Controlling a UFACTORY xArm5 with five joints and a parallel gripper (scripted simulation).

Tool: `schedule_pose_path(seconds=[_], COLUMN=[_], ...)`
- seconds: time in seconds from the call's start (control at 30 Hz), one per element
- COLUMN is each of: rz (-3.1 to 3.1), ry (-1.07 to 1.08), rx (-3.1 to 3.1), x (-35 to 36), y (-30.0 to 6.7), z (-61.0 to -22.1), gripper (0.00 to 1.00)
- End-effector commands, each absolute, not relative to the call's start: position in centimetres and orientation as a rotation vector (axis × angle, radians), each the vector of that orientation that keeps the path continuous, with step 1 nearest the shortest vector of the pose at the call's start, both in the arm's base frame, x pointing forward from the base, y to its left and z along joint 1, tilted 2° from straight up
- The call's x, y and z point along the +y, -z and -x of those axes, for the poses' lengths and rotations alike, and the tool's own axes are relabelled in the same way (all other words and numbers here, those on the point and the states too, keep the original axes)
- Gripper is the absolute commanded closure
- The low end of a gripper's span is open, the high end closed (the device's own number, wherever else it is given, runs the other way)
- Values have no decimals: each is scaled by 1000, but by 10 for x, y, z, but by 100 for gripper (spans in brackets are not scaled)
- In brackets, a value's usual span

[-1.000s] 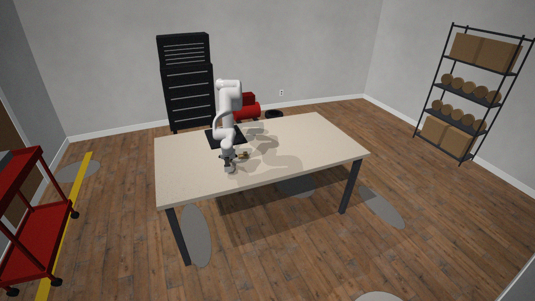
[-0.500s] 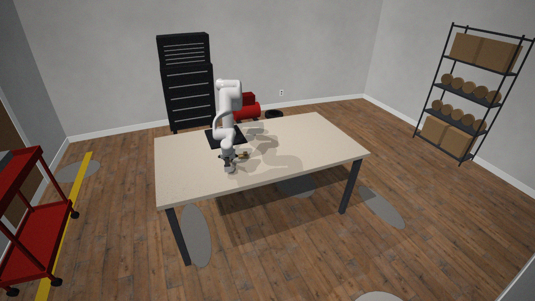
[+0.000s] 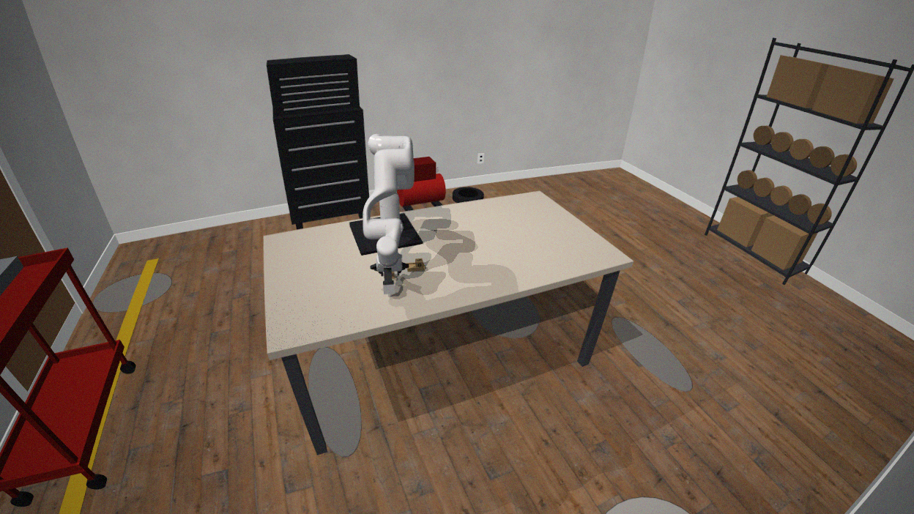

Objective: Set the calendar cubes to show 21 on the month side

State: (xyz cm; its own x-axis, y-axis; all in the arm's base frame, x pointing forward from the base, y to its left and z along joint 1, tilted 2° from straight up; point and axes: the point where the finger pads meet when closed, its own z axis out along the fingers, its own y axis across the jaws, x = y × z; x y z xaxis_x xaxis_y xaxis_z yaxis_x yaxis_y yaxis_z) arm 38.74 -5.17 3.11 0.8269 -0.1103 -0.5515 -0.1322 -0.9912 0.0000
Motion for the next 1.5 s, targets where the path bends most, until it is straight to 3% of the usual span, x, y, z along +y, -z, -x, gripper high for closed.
schedule_pose_path(seconds=[0.0,0.43,0.9,1.47], rz=[2968,2966,2964,2967], ry=[-887,-886,-886,-887], rx=[197,192,183,200], x=[-52,-52,-53,-52], y=[-32,-36,-74,-96], z=[-389,-388,-387,-387], gripper=[31,31,31,31])
